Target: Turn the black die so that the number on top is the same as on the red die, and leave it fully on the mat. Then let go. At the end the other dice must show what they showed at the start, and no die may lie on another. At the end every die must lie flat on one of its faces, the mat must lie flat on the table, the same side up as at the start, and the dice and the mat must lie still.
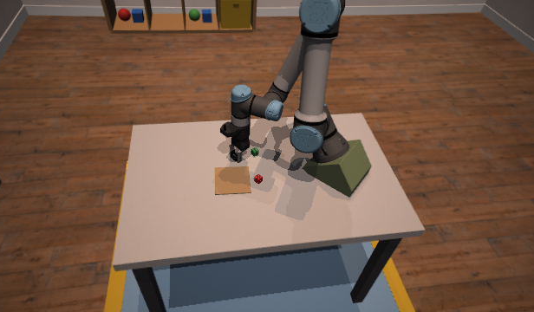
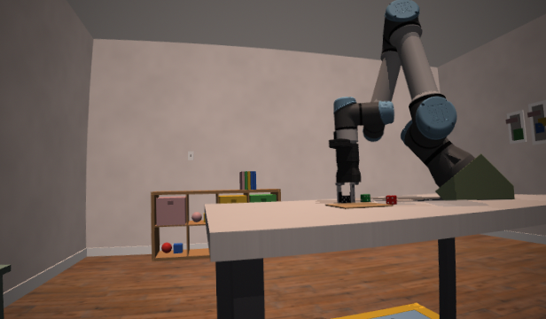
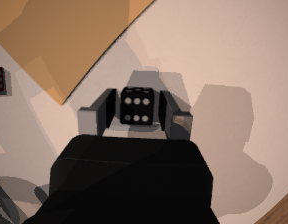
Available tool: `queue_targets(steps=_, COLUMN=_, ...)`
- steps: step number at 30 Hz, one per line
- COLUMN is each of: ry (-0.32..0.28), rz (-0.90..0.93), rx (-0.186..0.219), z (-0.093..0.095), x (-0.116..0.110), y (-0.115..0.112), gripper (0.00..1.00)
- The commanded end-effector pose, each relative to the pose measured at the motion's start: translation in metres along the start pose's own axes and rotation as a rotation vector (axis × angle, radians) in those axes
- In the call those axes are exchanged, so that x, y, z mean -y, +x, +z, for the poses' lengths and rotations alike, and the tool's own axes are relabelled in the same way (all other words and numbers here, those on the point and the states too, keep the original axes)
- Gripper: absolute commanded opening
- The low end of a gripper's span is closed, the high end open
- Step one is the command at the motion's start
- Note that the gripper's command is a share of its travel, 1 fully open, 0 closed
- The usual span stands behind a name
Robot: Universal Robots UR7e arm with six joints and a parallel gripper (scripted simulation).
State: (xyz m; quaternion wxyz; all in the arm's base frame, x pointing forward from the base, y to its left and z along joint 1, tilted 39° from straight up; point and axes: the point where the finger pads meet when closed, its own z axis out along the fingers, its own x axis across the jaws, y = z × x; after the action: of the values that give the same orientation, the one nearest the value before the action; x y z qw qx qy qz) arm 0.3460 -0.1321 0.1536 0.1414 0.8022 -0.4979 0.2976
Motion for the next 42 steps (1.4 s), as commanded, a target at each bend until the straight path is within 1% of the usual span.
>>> queue_targets(steps=1, ry=0.001, rz=0.0, rx=-0.001, z=-0.0002, x=0.0002, y=0.0003, gripper=0.79)
queue_targets(steps=12, ry=0.001, rz=0.0, rx=-0.001, z=-0.0002, x=0.0002, y=0.0003, gripper=0.79)
queue_targets(steps=13, ry=0.001, rz=0.0, rx=-0.001, z=-0.0002, x=0.0002, y=0.0003, gripper=0.49)
queue_targets(steps=42, ry=0.001, rz=0.0, rx=-0.001, z=-0.0002, x=0.0002, y=0.0003, gripper=0.49)
